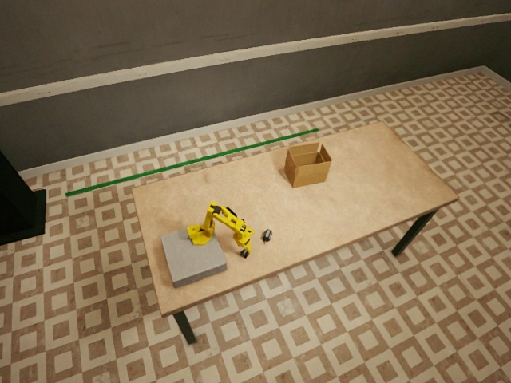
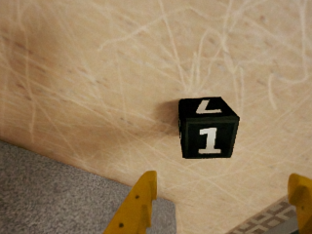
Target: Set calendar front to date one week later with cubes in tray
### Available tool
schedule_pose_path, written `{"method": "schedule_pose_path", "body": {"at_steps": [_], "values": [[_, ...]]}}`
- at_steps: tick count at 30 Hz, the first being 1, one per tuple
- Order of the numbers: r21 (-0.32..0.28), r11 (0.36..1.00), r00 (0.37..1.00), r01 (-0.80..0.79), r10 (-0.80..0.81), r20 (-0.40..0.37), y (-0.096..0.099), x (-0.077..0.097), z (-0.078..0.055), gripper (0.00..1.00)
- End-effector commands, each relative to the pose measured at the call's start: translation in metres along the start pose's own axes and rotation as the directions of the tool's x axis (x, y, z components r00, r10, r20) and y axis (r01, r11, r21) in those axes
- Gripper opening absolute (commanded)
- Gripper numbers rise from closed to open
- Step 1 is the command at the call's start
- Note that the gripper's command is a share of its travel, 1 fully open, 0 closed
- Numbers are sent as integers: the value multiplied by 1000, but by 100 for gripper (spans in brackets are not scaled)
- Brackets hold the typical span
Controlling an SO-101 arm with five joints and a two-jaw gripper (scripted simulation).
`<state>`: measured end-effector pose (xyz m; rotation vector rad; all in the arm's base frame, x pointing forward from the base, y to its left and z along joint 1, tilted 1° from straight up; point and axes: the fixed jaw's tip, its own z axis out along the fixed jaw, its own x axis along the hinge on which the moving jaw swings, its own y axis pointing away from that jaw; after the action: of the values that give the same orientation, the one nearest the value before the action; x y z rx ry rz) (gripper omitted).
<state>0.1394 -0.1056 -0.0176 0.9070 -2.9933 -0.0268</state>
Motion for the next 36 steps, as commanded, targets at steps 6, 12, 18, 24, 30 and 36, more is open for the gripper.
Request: {"method": "schedule_pose_path", "body": {"at_steps": [6,12,18,24,30,36], "values": [[-6,1000,1000,-4,4,-1,1,-1,5,35],[-6,1000,1000,-4,4,-1,0,-2,11,35],[-6,1000,1000,-4,4,-1,0,-2,18,35],[-6,1000,1000,-4,4,-1,0,-2,28,35],[-6,1000,1000,-4,4,-1,1,-2,34,35],[-6,1000,1000,-4,4,-1,1,-1,40,35]]}}
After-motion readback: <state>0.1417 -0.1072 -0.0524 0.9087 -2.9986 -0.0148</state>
